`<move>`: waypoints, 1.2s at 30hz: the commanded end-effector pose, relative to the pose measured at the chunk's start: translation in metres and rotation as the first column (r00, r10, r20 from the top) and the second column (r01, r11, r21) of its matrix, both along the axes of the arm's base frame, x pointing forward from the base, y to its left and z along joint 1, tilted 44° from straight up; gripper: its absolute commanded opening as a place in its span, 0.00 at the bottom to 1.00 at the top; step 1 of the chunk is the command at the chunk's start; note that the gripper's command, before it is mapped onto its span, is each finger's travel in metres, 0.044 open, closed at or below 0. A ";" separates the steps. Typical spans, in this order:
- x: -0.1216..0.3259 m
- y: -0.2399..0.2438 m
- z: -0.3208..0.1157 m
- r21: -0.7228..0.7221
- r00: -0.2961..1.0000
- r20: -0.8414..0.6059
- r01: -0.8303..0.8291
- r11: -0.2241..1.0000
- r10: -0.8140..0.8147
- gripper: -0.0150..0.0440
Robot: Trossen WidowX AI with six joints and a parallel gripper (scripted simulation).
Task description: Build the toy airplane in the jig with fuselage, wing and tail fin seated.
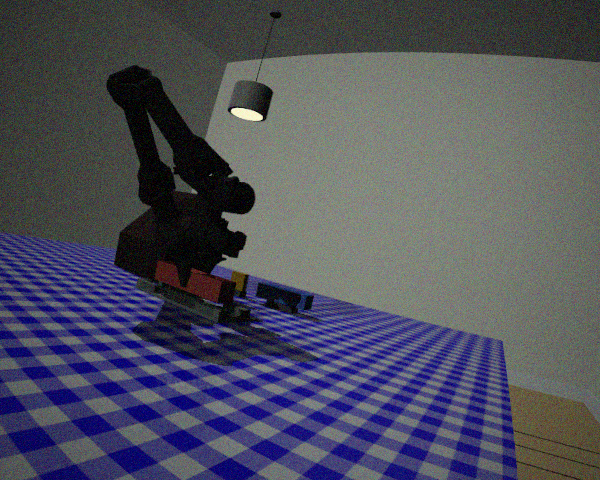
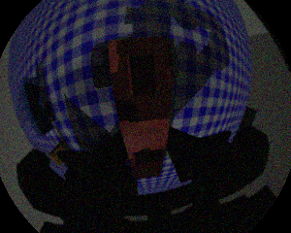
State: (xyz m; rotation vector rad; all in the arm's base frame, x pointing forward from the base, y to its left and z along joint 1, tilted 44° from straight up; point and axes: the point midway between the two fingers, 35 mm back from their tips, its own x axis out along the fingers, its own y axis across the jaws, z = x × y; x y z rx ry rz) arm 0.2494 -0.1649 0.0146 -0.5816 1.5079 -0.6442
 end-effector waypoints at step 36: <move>0.000 -0.001 -0.001 0.000 1.000 -0.001 0.000 1.000 0.000 1.00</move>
